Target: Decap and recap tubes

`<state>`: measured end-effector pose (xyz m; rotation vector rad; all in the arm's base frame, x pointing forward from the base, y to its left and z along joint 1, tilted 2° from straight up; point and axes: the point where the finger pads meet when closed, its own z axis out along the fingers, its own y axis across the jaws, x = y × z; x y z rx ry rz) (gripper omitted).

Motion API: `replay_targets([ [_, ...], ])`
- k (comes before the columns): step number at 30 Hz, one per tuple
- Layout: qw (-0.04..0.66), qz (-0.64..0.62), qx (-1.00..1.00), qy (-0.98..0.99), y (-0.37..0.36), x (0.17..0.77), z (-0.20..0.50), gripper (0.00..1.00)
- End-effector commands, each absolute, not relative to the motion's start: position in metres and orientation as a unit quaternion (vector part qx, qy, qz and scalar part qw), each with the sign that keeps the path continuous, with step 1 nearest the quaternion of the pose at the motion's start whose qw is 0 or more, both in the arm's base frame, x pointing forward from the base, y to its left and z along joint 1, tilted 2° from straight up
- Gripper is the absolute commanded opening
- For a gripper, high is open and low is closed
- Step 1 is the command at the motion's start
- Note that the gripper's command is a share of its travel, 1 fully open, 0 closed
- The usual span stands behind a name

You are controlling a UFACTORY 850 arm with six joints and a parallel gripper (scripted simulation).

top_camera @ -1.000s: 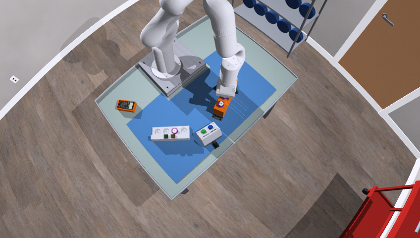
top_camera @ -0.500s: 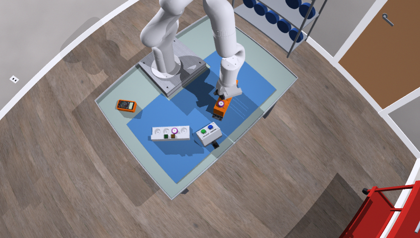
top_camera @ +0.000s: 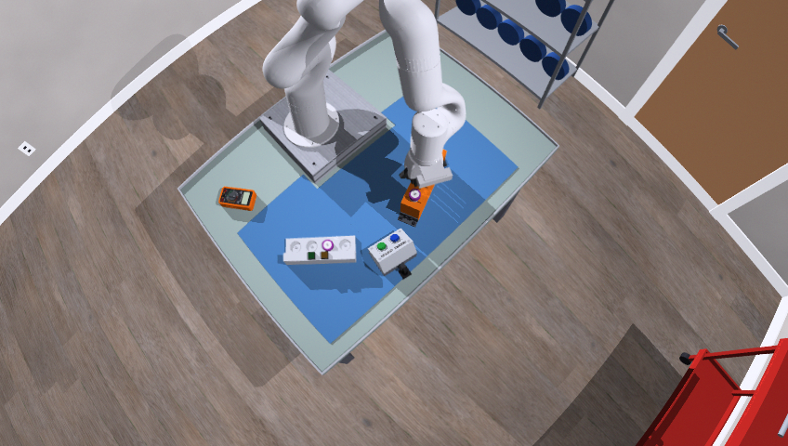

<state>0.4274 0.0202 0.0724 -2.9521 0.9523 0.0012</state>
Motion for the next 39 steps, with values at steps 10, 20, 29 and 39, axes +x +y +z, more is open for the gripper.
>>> replay_targets([
  [10,0.018,0.007,-0.762,0.647,0.0201,0.4282,0.0729,0.46],
  [20,0.017,0.009,-0.682,0.731,0.0201,0.4282,0.0729,0.46],
  [29,0.017,0.009,-0.682,0.731,0.0201,0.4283,0.0729,0.0],
  [39,0.018,0.008,-0.735,0.678,0.0202,0.4283,0.0729,0.0],
])
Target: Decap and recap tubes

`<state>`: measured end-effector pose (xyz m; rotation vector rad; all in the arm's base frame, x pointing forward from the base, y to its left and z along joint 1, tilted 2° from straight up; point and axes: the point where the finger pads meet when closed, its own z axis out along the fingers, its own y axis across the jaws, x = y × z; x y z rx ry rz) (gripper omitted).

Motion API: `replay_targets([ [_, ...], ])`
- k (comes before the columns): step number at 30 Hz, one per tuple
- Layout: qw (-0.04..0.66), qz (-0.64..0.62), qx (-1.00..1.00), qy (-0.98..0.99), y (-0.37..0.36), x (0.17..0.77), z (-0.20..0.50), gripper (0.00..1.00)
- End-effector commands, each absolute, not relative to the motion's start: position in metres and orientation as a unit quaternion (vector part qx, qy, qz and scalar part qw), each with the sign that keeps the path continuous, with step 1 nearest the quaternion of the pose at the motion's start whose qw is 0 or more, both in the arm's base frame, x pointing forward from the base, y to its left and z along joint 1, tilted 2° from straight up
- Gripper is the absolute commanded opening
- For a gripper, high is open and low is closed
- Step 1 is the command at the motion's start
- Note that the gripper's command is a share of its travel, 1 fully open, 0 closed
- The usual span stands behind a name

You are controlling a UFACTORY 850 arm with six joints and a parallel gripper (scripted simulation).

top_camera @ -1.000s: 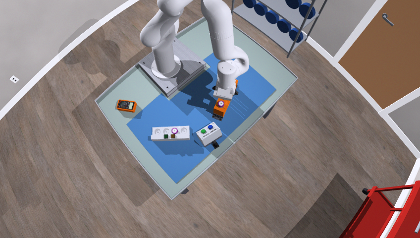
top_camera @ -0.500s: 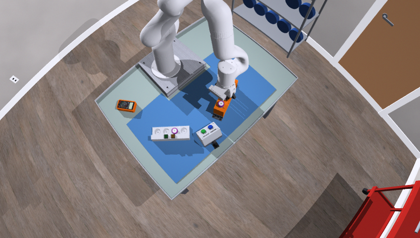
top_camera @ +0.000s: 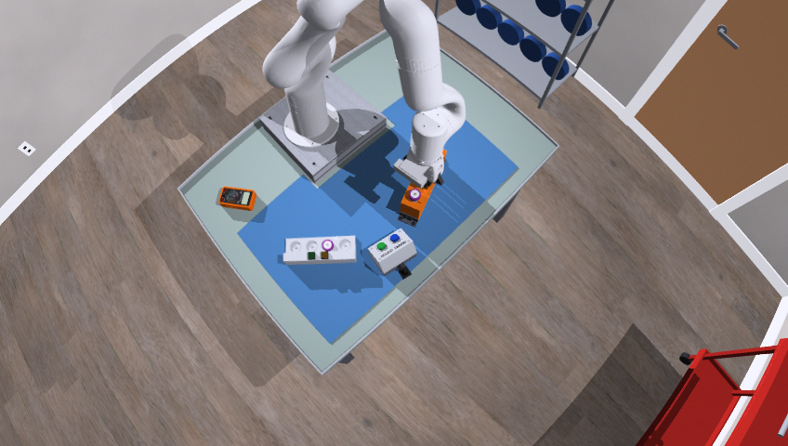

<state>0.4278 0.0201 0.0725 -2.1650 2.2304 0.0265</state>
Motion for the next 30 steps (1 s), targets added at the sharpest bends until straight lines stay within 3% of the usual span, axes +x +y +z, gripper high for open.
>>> replay_targets([
  [1,0.018,0.007,-0.752,0.659,0.0202,0.4283,0.0729,0.0],
  [15,0.019,0.004,-0.858,0.514,0.0202,0.4283,0.073,0.0],
  [16,0.019,0.004,-0.858,0.514,0.0202,0.4283,0.073,0.46],
  [28,0.019,0.004,-0.858,0.514,0.0201,0.4282,0.0729,0.46],
  [30,0.019,0.005,-0.812,0.583,0.02,0.4283,0.0739,0.46],
])
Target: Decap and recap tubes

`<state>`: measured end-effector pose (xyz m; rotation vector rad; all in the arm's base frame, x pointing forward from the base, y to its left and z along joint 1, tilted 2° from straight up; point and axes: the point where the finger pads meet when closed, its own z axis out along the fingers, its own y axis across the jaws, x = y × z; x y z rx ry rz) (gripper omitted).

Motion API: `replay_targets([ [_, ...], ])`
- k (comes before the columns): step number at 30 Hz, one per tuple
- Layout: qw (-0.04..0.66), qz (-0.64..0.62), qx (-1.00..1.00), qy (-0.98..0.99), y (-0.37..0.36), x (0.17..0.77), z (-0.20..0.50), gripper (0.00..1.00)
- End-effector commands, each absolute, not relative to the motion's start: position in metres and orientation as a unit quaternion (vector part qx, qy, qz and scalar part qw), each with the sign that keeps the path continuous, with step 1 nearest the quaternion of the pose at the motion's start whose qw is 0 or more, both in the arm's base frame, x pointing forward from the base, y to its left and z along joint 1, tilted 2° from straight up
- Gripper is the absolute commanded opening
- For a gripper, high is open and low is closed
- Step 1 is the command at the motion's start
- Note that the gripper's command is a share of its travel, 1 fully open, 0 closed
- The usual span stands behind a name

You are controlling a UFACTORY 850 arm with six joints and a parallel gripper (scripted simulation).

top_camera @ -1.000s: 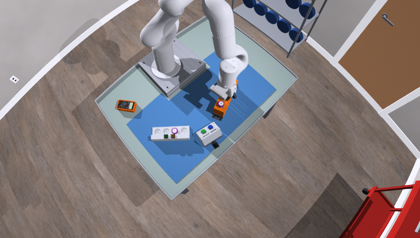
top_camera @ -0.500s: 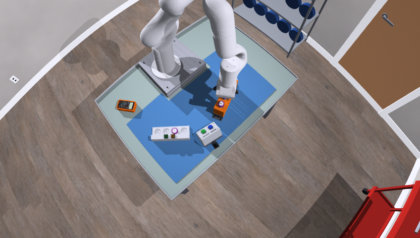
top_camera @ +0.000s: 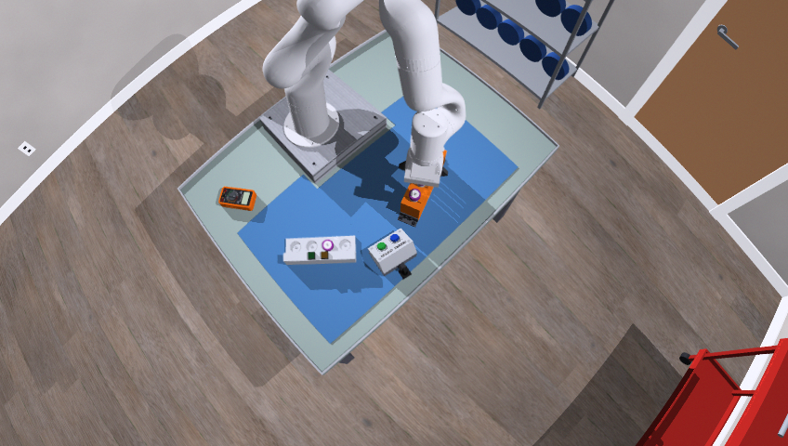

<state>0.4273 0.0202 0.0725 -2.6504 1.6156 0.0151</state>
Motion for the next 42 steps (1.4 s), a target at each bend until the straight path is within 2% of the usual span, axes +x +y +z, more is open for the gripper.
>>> replay_targets([
  [1,0.019,0.006,-0.787,0.617,0.02,0.428,0.074,0.46],
  [16,0.018,0.007,-0.778,0.628,0.02,0.429,0.08,0.46],
  [17,0.019,0.007,-0.778,0.628,0.02,0.428,0.08,0.0],
  [31,0.019,0.007,-0.778,0.628,0.02,0.428,0.08,0.0],
  [42,0.018,0.006,-0.778,0.628,0.018,0.428,0.113,0.0],
])
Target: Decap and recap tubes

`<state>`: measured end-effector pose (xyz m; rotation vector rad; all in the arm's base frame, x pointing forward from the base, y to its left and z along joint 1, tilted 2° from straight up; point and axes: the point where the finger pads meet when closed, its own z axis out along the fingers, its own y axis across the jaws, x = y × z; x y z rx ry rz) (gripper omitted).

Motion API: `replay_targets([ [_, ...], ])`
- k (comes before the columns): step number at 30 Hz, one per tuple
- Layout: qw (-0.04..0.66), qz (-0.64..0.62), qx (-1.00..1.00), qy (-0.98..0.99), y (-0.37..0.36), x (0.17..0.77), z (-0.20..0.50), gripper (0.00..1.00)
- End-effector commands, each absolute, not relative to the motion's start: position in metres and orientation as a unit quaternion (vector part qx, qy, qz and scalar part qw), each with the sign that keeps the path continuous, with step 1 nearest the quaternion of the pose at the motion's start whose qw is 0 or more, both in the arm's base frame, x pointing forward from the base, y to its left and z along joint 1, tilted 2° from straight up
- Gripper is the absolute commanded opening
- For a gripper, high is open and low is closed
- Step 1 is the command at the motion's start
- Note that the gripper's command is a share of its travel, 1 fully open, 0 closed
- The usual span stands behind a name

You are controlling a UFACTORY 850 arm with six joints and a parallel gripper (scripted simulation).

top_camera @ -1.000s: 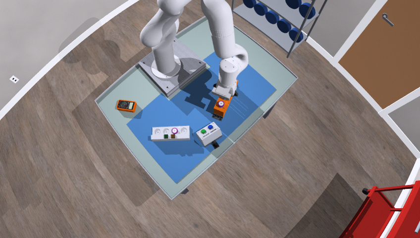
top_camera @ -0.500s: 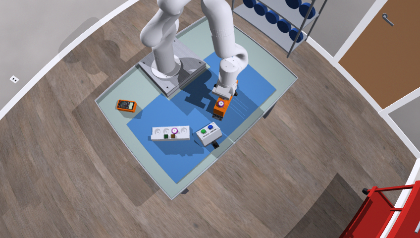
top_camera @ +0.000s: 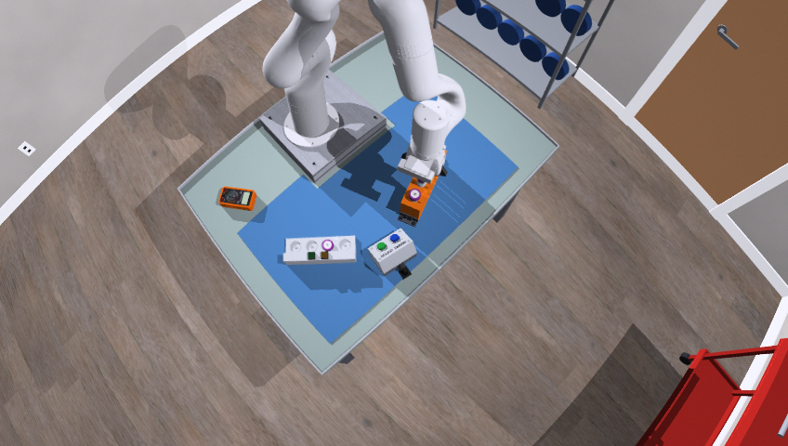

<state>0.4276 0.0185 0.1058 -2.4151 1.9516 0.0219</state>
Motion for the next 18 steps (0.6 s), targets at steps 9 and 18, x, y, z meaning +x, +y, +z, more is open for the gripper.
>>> replay_targets([
  [9,0.019,0.003,-0.888,0.46,-0.019,0.41,0.114,0.0],
  [18,0.019,0.002,-0.904,0.426,-0.079,0.38,0.111,0.0],
])
